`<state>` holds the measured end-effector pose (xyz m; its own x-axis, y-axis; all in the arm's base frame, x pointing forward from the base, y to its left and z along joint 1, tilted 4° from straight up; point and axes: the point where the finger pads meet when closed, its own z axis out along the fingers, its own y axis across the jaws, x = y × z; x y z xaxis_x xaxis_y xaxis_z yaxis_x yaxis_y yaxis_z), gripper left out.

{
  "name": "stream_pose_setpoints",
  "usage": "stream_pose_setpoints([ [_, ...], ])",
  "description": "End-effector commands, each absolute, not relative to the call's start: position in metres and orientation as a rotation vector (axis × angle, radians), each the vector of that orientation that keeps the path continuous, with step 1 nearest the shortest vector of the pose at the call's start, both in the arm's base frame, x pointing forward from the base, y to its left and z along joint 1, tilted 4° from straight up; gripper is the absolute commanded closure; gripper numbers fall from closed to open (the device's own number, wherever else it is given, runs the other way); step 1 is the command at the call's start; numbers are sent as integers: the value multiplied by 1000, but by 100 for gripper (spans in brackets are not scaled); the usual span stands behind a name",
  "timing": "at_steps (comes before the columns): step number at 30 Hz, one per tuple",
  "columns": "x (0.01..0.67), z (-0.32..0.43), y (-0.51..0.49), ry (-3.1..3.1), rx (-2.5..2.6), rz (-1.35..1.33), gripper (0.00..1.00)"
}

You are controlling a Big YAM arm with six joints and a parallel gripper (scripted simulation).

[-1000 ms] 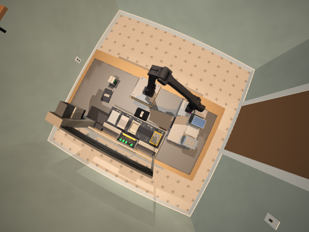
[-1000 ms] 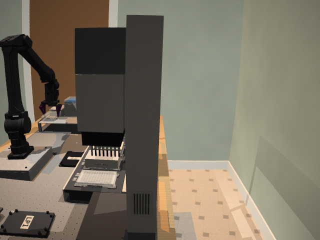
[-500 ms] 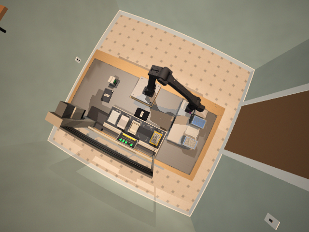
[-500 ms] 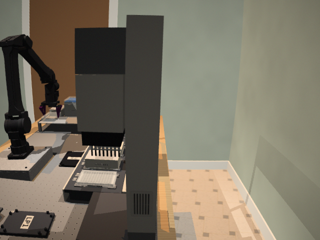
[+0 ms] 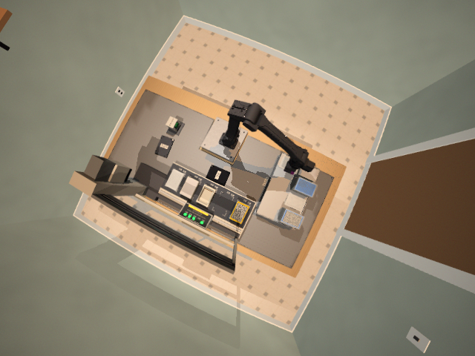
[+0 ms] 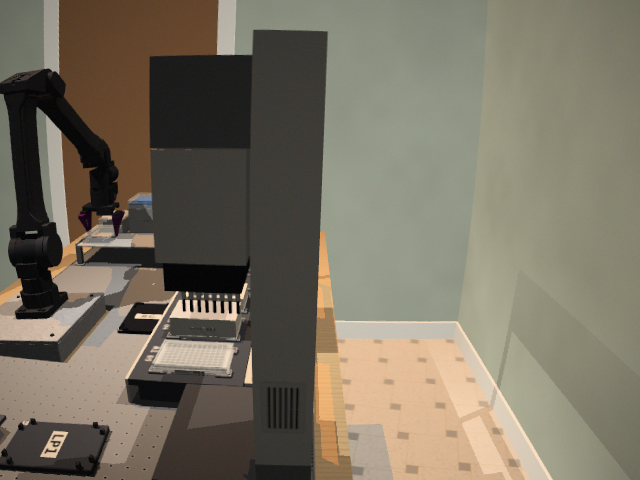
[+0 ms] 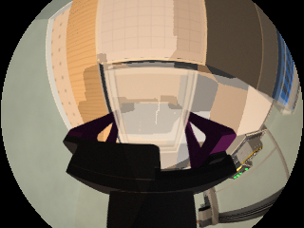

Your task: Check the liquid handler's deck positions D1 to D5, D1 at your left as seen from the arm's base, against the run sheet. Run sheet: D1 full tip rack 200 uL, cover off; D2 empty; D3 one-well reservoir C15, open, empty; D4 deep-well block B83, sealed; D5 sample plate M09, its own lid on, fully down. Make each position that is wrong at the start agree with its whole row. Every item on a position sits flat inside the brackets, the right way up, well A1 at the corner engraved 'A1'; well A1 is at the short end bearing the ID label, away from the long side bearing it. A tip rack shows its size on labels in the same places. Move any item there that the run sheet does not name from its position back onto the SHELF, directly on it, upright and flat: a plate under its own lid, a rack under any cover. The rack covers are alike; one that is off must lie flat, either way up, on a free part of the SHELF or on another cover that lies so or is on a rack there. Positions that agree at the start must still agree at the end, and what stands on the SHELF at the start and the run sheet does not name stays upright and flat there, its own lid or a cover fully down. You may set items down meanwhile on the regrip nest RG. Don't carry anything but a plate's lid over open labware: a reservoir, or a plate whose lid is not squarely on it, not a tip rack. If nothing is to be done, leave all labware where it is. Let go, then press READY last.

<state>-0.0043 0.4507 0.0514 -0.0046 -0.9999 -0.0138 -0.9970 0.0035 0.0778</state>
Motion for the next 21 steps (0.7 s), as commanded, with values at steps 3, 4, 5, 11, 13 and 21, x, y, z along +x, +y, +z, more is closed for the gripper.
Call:
stream_pose_setpoints([
  [3,-11,54,458,-2200,2198,-119,100],
  [4,-11,54,458,-2200,2198,-119,100],
  [5,-11,54,458,-2200,2198,-119,100],
  [11,-11,54,458,-2200,2198,-119,100],
  [13,-11,54,457,-2200,2198,-119,100],
  [21,-11,54,457,-2199,2198,-119,100],
])
